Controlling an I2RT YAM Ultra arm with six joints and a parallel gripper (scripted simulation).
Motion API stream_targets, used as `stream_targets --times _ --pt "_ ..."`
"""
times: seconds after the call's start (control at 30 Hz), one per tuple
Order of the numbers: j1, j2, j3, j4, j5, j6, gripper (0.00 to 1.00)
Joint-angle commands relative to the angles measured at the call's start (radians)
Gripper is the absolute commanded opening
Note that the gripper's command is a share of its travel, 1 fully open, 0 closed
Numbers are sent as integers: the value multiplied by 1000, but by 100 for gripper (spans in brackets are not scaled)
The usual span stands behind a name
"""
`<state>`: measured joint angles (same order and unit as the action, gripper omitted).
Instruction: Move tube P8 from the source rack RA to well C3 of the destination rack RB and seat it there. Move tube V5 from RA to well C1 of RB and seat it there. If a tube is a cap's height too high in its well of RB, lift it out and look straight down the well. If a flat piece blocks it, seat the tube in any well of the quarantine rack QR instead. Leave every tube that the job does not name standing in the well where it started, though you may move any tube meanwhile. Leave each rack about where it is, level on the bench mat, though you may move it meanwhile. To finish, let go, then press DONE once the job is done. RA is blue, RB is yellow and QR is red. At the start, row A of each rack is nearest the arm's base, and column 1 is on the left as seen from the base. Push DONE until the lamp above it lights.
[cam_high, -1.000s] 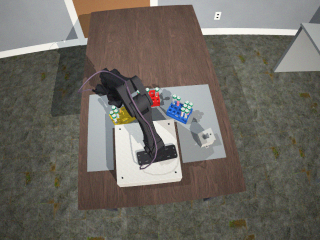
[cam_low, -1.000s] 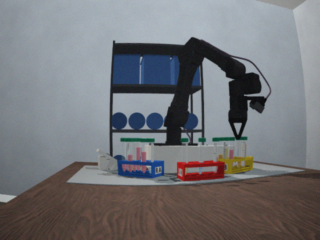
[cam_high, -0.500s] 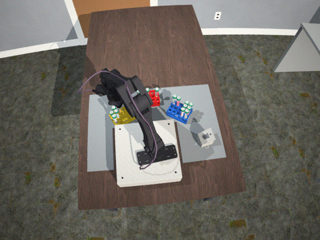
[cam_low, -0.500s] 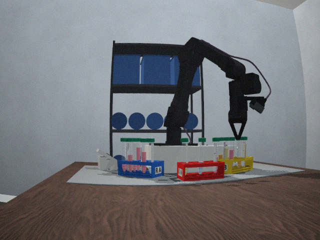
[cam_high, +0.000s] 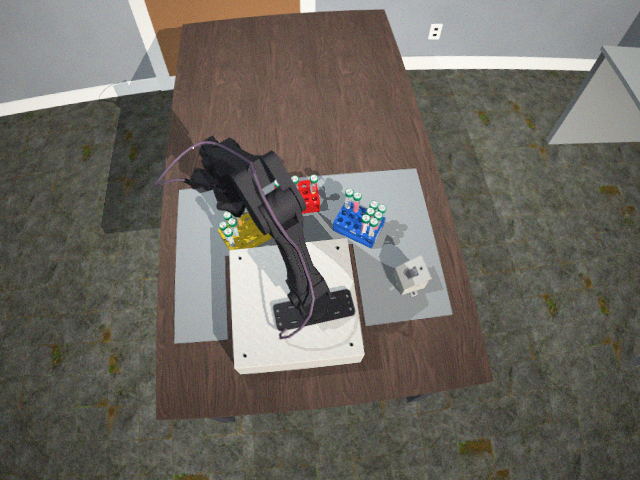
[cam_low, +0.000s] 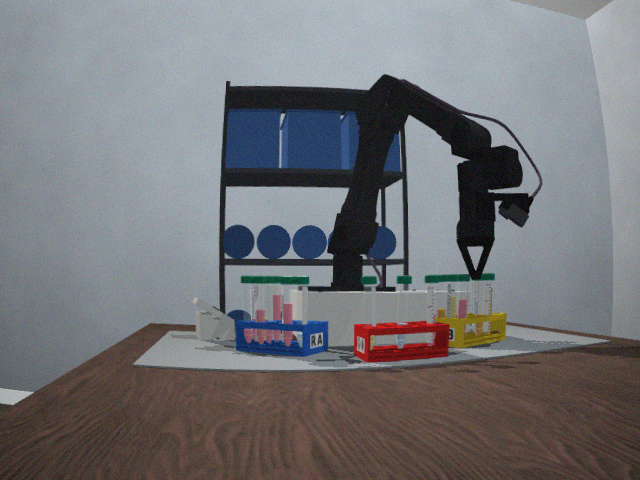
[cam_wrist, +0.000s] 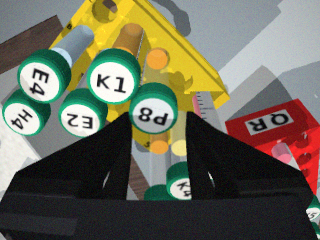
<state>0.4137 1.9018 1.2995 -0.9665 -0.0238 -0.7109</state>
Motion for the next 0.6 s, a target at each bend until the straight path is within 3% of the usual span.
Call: stream_targets --times 0.0,0.3,0.57 --pt "1 -1 3 2 0 1 30" --pt "1 -1 3 2 0 1 30" --pt "-2 -39 83 -89 0 -1 30"
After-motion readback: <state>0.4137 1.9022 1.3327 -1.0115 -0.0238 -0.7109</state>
